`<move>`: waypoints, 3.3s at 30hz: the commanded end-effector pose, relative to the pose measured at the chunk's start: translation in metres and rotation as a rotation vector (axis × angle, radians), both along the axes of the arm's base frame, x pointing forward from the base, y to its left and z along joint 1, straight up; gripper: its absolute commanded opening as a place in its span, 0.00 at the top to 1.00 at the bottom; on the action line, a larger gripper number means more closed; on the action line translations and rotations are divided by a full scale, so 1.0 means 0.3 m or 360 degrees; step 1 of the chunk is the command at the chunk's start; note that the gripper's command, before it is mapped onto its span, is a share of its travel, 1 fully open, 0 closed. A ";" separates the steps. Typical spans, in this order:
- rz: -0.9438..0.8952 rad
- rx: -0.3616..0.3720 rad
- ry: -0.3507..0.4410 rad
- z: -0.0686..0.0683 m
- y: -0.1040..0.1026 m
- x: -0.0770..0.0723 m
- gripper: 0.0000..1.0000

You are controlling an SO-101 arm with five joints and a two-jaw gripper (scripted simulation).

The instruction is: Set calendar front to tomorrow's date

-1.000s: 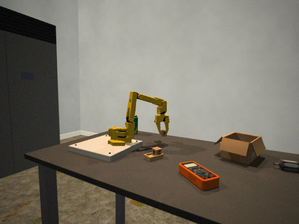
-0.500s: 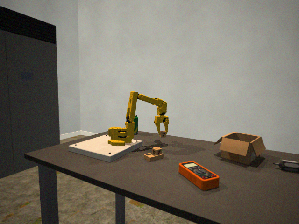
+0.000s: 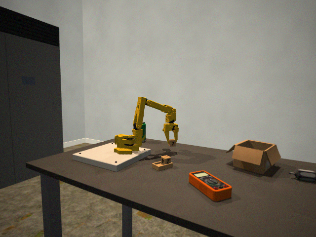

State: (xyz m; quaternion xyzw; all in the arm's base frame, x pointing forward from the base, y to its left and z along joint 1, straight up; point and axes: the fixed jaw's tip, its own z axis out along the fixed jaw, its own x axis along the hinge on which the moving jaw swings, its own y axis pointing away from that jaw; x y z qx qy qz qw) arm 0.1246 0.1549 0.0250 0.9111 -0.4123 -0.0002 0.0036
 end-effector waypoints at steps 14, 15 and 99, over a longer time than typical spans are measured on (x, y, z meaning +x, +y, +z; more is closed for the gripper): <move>0.0007 -0.0032 0.0028 -0.039 -0.005 -0.015 1.00; 0.0007 -0.0032 0.0028 -0.039 -0.005 -0.015 1.00; 0.0007 -0.0032 0.0028 -0.119 -0.008 -0.017 0.83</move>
